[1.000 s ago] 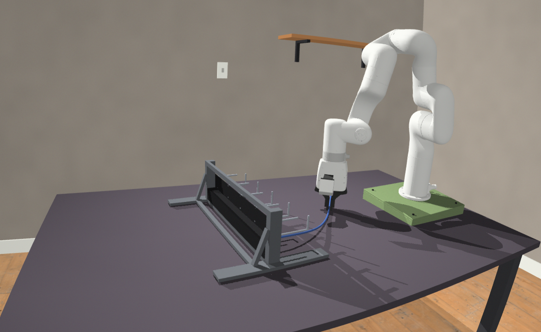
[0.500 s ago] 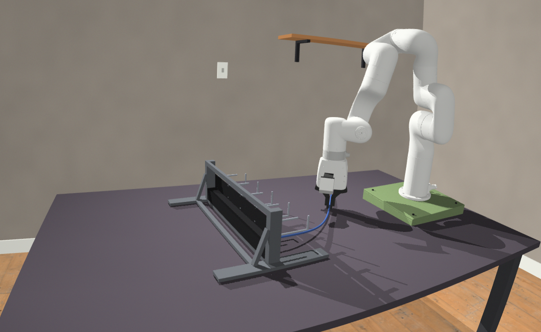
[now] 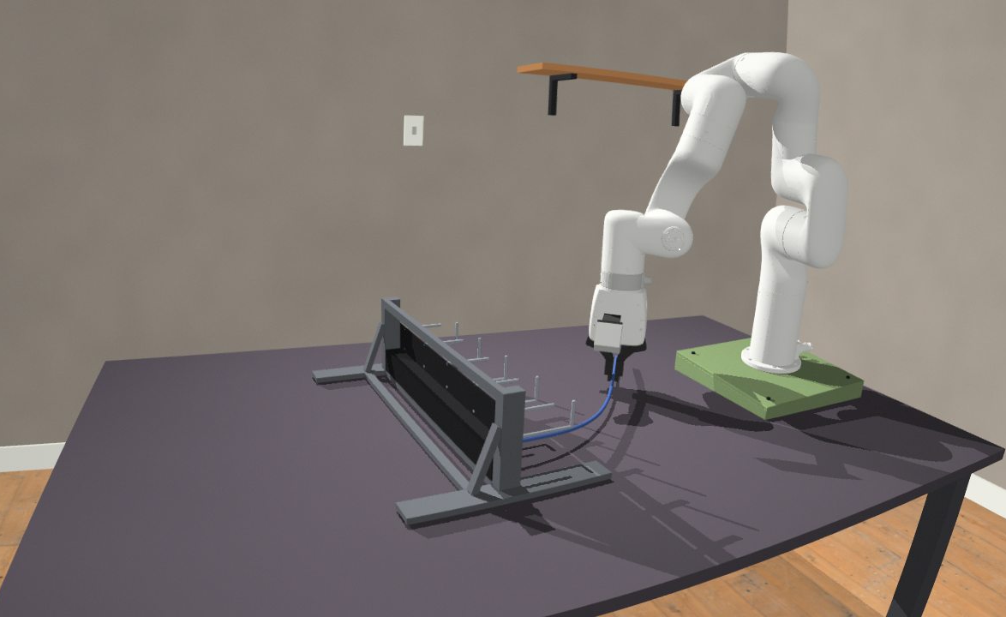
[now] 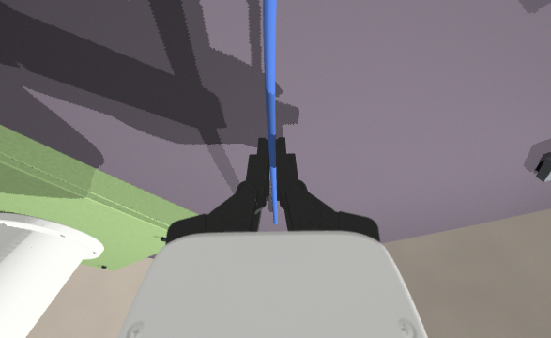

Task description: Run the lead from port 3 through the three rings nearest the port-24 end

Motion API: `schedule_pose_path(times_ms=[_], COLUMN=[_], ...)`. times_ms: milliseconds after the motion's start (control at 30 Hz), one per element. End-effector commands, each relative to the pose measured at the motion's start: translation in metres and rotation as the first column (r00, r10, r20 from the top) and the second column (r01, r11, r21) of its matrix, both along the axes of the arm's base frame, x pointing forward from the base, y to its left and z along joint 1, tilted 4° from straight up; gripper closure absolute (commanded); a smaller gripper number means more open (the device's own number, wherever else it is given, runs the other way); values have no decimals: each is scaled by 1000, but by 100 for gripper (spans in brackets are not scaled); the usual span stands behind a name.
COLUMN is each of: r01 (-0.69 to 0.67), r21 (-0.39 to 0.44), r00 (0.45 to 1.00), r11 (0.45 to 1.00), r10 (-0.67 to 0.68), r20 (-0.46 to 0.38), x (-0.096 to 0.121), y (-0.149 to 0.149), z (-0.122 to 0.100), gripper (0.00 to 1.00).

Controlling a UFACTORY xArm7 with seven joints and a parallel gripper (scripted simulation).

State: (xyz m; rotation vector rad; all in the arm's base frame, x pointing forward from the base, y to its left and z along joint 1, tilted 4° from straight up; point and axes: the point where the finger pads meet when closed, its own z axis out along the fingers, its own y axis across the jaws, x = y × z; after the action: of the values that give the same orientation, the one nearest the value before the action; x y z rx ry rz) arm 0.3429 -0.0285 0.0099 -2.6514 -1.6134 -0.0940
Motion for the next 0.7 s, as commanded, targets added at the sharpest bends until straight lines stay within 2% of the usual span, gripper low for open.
schedule_pose_path(times_ms=[0, 667], r01=[0, 0], r21=[-1, -1], r00=[1000, 1000], r11=[1000, 1000], r10=[0, 0], r20=[3, 3], x=[1, 1], y=[-1, -1], z=[7, 21], gripper=[100, 100])
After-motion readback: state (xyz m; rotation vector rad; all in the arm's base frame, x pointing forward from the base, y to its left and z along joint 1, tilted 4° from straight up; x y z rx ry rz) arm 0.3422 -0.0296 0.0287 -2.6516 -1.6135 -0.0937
